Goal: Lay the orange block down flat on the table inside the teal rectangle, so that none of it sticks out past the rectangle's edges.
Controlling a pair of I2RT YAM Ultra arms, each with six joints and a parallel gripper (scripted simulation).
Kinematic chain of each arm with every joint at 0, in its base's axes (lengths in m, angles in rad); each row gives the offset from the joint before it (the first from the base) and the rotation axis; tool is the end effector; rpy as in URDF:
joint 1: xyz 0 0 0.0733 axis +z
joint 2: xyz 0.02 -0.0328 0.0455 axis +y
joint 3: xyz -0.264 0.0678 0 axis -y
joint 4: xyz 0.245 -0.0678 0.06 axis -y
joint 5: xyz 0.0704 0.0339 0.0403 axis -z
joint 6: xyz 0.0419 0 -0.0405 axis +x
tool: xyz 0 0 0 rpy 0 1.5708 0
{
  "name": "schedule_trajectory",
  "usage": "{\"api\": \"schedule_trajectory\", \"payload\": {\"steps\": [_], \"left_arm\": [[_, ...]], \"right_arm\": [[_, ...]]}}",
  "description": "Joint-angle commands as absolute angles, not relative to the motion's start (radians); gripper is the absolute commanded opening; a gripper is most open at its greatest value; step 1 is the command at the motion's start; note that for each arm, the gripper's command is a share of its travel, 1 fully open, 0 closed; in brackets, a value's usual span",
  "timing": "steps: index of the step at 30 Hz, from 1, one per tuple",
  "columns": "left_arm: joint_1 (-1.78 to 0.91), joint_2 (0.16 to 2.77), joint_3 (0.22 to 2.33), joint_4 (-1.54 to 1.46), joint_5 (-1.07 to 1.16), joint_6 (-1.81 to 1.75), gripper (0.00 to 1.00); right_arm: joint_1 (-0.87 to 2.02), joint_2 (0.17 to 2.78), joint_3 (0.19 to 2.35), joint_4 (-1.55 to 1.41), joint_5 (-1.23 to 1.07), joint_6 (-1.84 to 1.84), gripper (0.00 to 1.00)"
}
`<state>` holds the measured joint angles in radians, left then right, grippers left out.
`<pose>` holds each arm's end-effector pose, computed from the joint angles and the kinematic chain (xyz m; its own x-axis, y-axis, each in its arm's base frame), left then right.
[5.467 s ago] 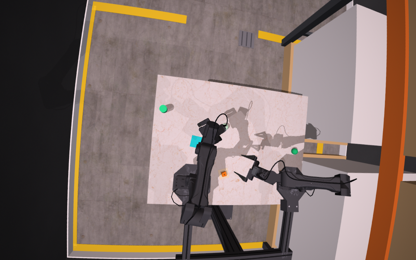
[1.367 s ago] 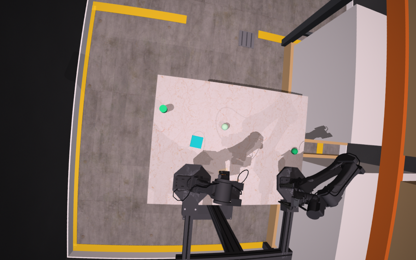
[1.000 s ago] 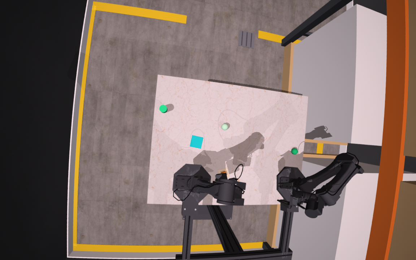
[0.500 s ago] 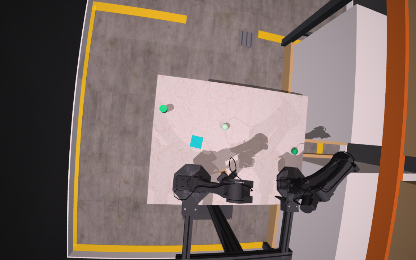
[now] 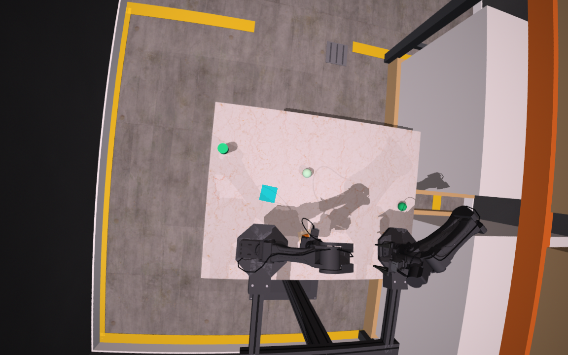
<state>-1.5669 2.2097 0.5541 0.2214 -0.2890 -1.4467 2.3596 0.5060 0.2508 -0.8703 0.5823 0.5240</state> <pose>0.0139 -0.2313 -0.0280 -0.9515 0.0804 -0.2970 0.1148 0.9883 -0.1002 -0.0459 0.0765 0.1478 0.1758 -0.7636 -0.6213 -0.9755 -0.0503 -0.2142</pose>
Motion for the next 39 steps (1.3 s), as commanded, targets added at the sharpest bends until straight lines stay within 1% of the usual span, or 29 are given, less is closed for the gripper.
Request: {"api": "schedule_trajectory", "payload": {"steps": [1,6,11,27,39], "left_arm": [[-1.558,2.232,0.588,0.15,-0.28,-1.586,0.55],[-1.538,2.293,0.665,0.076,-0.268,-1.787,0.55],[-1.527,2.332,0.721,0.032,-0.271,-1.863,0.55],[-1.526,2.343,0.737,0.02,-0.274,-1.858,0.55],[-1.51,2.403,0.731,0.114,-0.275,-1.828,0.55]], "right_arm": [[2.373,0.486,0.249,-0.847,0.589,0.525,1.0],[2.373,0.483,0.254,-0.848,0.589,0.524,1.0],[2.372,0.483,0.253,-0.851,0.589,0.524,1.0],[2.372,0.483,0.253,-0.851,0.589,0.524,1.0],[2.372,0.483,0.253,-0.851,0.589,0.524,1.0]]}}
